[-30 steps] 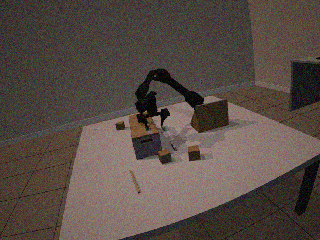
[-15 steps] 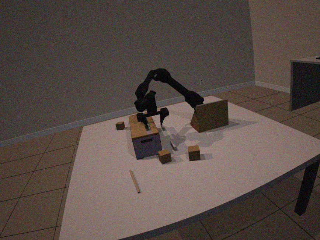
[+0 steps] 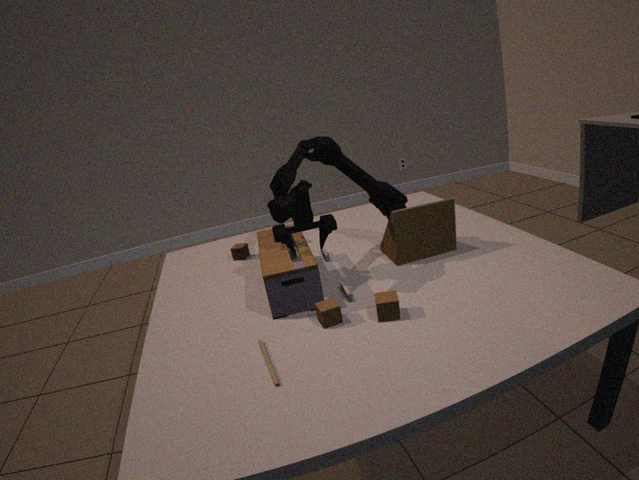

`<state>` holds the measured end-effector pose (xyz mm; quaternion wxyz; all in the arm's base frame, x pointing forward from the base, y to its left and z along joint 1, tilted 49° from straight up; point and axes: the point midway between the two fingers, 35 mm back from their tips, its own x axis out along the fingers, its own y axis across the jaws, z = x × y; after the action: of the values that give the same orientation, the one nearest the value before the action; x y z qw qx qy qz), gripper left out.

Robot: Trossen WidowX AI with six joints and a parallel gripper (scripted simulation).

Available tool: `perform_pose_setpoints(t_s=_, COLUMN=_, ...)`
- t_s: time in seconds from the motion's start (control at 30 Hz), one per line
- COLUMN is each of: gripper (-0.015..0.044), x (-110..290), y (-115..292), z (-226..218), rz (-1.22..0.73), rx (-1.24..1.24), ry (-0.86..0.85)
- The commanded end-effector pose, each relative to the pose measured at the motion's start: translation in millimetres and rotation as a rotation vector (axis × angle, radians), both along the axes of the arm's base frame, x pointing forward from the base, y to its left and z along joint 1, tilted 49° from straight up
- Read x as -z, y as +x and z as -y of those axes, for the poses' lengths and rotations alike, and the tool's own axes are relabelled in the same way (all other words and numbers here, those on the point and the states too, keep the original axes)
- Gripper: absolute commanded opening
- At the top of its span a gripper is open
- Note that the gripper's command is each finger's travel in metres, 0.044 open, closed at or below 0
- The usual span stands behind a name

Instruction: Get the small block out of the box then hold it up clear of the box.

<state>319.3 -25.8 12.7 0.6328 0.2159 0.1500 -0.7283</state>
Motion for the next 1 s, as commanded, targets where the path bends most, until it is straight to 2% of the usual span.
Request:
perform_pose_setpoints(t_s=0.0, gripper=0.0400, x=4.9, y=1.1, z=-4.3, rz=0.001, rx=-0.001, ry=-0.001)
perform_pose_setpoints(t_s=0.97, gripper=0.0400, x=-13.4, y=-2.2, z=12.0, rz=0.001, rx=-0.001, ry=-0.002)
